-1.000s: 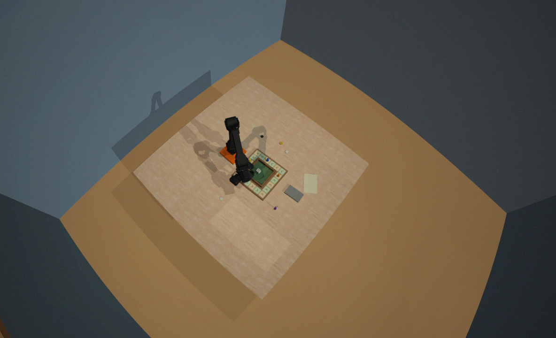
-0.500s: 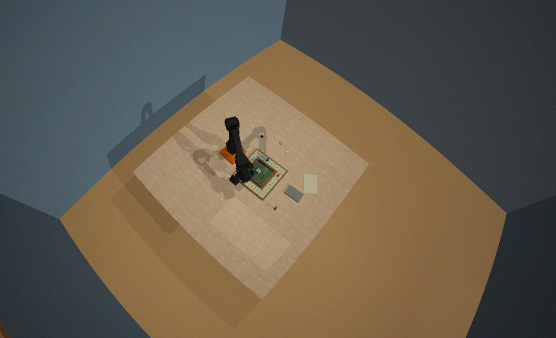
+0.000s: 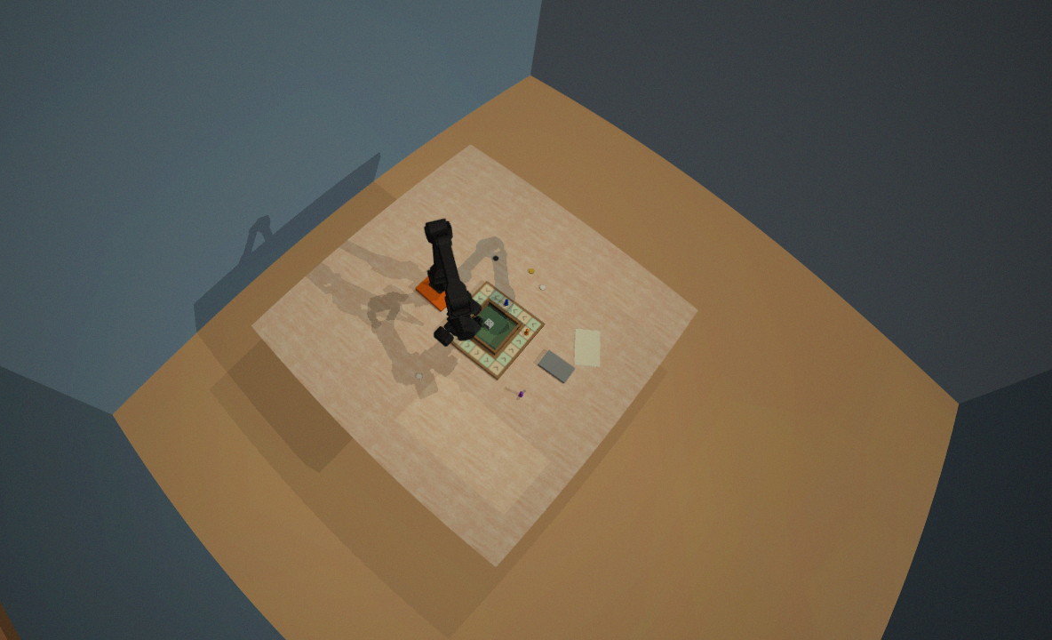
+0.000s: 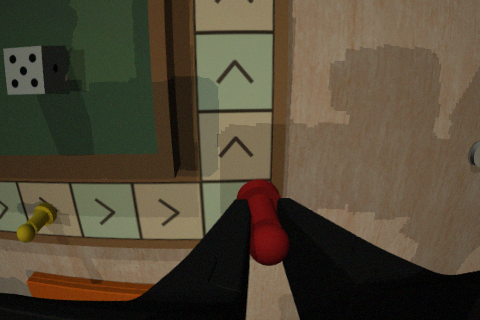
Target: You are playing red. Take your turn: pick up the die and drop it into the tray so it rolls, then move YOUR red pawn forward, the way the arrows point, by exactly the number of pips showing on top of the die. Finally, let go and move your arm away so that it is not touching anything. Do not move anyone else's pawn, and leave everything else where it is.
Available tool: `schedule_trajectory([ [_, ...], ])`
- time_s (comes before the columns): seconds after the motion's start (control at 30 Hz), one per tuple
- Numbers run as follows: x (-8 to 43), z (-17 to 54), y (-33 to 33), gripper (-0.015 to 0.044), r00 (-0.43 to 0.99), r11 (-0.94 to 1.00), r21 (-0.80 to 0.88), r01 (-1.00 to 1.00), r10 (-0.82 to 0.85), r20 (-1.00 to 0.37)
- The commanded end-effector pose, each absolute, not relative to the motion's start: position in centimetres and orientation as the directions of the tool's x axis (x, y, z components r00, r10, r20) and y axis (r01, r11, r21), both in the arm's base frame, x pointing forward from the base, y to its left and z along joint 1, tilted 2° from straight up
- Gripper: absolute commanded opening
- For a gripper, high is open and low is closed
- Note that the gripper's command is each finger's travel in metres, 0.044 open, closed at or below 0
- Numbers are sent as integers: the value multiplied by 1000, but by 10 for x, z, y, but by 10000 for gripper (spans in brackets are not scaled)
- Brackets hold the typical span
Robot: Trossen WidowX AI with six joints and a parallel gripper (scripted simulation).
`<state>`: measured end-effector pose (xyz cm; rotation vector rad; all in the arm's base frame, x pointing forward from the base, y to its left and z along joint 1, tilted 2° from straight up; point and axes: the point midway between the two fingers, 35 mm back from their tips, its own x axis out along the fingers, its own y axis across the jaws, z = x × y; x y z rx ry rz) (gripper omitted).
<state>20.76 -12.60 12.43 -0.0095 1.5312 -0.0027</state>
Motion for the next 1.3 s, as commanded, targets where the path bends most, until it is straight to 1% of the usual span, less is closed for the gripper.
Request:
schedule_trajectory([
  [0.0,206,150,-125,0,53,1000,-14,-9,-13,-999],
  [0.2,201,177,-123,0,53,1000,-14,-9,-13,-999],
  [0.4,205,177,-123,0,53,1000,-14,-9,-13,-999],
  [0.83,274,162,-117,0,57,1000,-13,-9,-12,-998],
  [1.27,345,134,-93,0,63,1000,-11,-9,-10,-998],
])
